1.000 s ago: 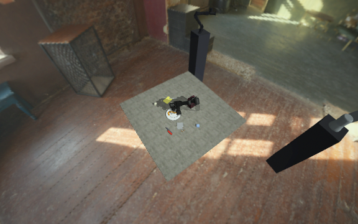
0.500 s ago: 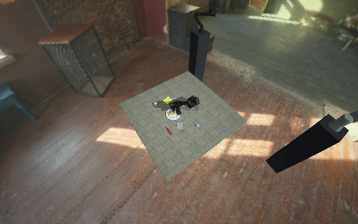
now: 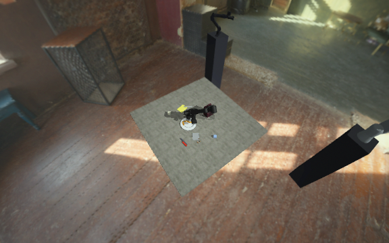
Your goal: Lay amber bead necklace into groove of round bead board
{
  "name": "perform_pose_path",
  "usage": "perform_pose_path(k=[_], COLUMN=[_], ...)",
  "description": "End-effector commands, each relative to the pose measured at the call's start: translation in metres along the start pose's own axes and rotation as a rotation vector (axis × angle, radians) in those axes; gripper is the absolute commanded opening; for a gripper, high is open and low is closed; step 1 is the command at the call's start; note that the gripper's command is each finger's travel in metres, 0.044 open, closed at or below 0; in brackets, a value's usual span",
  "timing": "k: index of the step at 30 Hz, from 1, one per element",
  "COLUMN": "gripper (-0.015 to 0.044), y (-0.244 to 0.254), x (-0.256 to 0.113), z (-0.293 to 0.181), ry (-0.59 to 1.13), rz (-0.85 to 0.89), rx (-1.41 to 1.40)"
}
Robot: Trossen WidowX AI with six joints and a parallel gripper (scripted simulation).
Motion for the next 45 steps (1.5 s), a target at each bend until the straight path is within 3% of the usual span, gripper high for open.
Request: perform_pose_path(k=[1, 6, 23, 45], gripper=[0.0000, 0.0000, 0.0440, 0.0440], y=[-0.001, -0.001, 0.000, 0.000], x=[0.005, 0.010, 0.004, -0.001], z=[0.000, 0.000, -0.001, -0.001], ry=[0.002, 0.002, 0.003, 0.002], rz=[-0.004, -0.004, -0.002, -0.004], rx=[-0.003, -0.003, -0.002, -0.003])
Point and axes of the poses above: the point midway between the two fingers, 35 mm back from their tips, its own x axis out along the fingers, its own y axis across the jaws, z = x × y, the point moved 10 cm from there along -x, back along the fingers, and after that the axes turned 11 degrees about -x, right-handed, at the moved point
